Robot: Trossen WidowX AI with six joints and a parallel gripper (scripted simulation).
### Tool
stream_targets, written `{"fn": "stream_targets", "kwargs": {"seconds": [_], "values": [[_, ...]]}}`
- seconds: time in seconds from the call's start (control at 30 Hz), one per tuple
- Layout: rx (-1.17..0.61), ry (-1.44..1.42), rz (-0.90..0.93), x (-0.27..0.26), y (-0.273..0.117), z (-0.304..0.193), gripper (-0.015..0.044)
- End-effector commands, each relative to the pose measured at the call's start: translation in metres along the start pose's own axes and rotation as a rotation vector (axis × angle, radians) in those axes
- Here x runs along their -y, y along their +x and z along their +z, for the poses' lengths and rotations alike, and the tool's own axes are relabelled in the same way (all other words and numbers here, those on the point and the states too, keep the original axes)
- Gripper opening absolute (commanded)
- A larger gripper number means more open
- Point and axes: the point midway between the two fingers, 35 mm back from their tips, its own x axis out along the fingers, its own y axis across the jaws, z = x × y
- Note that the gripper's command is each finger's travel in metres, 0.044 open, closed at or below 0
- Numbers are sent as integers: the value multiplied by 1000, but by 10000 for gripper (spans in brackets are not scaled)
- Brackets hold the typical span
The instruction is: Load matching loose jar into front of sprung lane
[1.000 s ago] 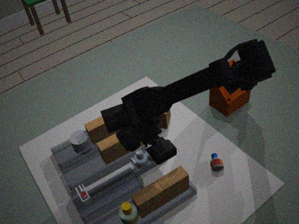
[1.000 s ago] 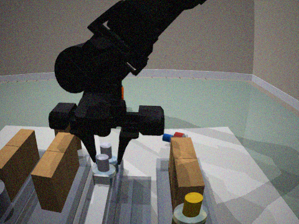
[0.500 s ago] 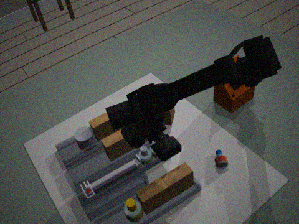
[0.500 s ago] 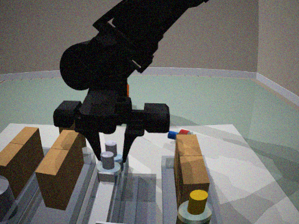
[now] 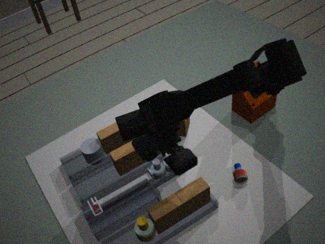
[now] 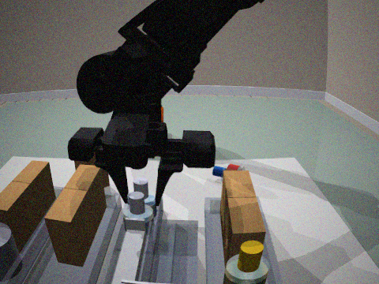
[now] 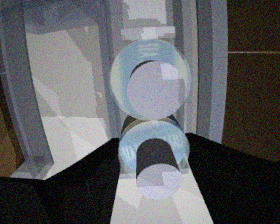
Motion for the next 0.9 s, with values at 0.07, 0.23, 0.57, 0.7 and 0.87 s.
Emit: {"fn": "stream_targets", "kwargs": {"seconds": [0.07, 0.23, 0.57, 0.7, 0.87], "values": [[7, -5, 8, -2, 1, 0, 0], [6, -5, 8, -2, 1, -1, 0], [6, -5, 8, -2, 1, -2, 0], [6, -4, 8, -2, 1, -3, 0], [6, -4, 8, -2, 1, -4, 0]]}}
